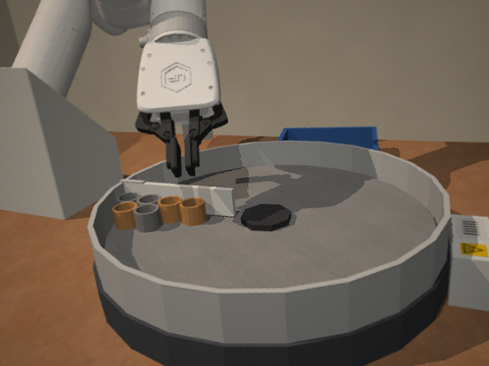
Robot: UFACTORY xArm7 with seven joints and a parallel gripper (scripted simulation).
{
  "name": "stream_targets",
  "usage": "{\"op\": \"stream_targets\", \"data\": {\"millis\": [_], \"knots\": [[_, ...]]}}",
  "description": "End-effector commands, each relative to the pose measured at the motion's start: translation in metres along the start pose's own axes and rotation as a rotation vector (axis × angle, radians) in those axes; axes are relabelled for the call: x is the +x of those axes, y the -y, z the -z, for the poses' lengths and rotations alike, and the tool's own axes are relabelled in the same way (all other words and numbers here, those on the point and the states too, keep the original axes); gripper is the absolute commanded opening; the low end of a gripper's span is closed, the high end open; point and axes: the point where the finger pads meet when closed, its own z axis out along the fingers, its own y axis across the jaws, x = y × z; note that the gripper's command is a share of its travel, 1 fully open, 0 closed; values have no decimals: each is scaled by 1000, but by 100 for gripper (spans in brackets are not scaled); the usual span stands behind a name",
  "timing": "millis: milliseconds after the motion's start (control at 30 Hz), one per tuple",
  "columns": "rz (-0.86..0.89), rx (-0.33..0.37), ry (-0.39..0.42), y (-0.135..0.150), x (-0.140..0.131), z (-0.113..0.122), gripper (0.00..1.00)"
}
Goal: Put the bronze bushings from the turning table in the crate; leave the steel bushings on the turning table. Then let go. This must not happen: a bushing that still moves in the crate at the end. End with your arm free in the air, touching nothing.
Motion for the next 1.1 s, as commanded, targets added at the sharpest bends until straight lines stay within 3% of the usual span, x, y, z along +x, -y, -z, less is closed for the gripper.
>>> {"op": "stream_targets", "data": {"millis": [0, 100, 600, 700, 1067], "knots": [[-102, 103, -20, -1, -1, -1, 10], [-121, 119, -18, -1, -1, -1, 10], [-417, 374, -15, -6, -2, 2, 10], [-433, 388, -17, -6, -2, 2, 10], [-687, 604, -12, -9, -1, 2, 10]]}}
